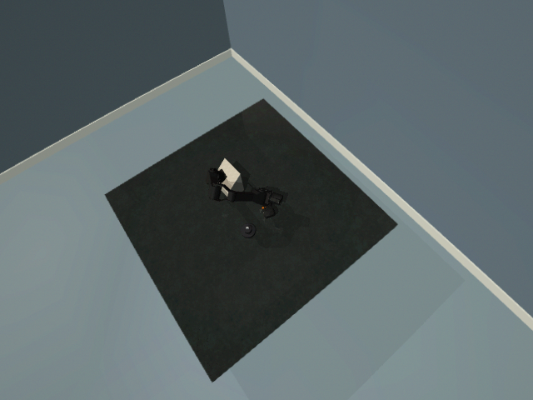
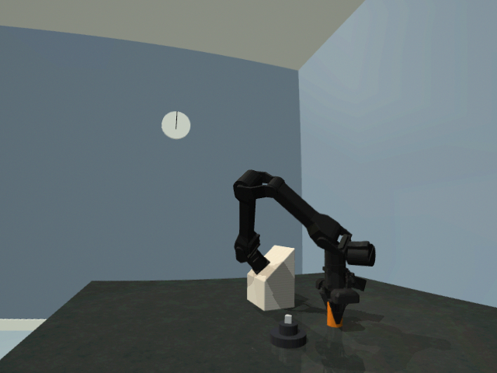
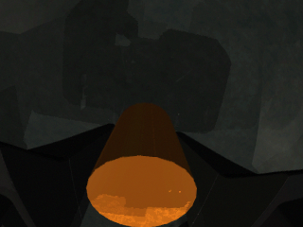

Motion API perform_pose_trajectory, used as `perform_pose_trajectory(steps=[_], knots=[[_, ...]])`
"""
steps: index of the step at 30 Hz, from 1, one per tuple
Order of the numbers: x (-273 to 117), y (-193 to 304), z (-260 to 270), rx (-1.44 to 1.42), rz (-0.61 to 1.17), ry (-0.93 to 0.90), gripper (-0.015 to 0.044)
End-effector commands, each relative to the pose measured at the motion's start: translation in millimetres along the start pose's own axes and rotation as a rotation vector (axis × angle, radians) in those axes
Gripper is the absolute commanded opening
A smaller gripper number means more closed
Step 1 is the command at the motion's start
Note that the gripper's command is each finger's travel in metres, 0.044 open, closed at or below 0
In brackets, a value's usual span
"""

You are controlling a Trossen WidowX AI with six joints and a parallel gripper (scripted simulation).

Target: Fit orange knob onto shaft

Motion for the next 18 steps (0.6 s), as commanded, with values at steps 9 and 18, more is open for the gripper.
perform_pose_trajectory(steps=[9, 18], knots=[[-30.6, -4.2, -5.2, 0.03, -0.019, 0.01, 0.0], [-57.2, -6.6, -6.1, 0.019, -0.019, 0.005, 0.0]])
Point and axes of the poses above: the point midway between the two fingers, 35 mm back from their tips, its own x axis out along the fingers, its own z axis across the jaws, y = z × x, the point moved 9 cm from there along -x, back along the fingers, and after that the axes turned 1 degree about x, right-handed, at the moved point
